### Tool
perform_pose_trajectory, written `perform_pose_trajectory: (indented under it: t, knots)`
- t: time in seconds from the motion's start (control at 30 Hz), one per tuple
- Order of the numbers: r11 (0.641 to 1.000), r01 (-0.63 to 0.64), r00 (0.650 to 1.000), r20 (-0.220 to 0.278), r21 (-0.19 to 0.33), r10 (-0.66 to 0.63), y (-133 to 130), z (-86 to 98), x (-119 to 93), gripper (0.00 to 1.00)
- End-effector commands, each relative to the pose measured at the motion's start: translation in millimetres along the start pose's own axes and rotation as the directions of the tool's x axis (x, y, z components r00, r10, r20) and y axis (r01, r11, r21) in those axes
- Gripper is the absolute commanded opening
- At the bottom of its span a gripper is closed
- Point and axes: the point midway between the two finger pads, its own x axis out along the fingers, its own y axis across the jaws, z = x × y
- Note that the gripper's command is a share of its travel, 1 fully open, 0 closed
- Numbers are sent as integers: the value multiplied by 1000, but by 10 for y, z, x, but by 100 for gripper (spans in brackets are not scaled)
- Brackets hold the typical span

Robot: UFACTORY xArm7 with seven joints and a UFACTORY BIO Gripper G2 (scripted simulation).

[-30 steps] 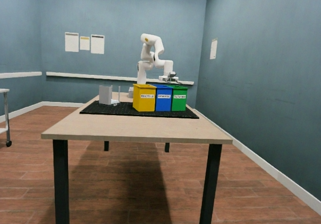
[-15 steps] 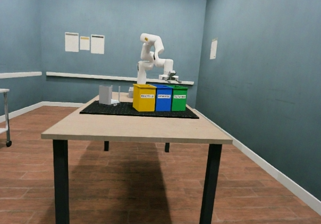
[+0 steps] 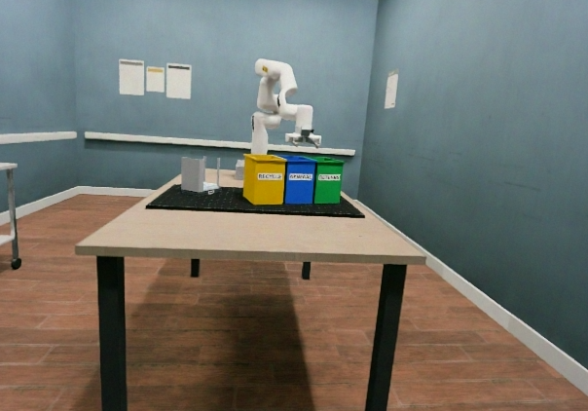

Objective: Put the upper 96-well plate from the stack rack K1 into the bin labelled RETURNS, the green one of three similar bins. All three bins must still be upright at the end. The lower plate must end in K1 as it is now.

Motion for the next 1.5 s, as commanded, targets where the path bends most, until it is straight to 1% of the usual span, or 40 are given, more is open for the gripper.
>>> perform_pose_trajectory:
  t: [0.0,0.1,0.17,0.67,0.73,1.23,1.3,1.47]
  knots:
    - [1000,0,1000,2,1,0,-170,64,-38,18]
    - [1000,0,1000,2,1,0,-311,103,-71,18]
    - [1000,0,1000,2,1,0,-311,103,-71,18]
    - [1000,0,1000,2,1,0,-1017,298,-235,18]
    - [1000,0,1000,2,1,0,-1017,298,-235,18]
    - [1000,0,1000,2,0,0,-1722,493,-400,18]
    - [1000,0,1000,2,0,0,-1722,493,-400,18]
    - [1000,0,1000,2,0,0,-1958,558,-455,18]
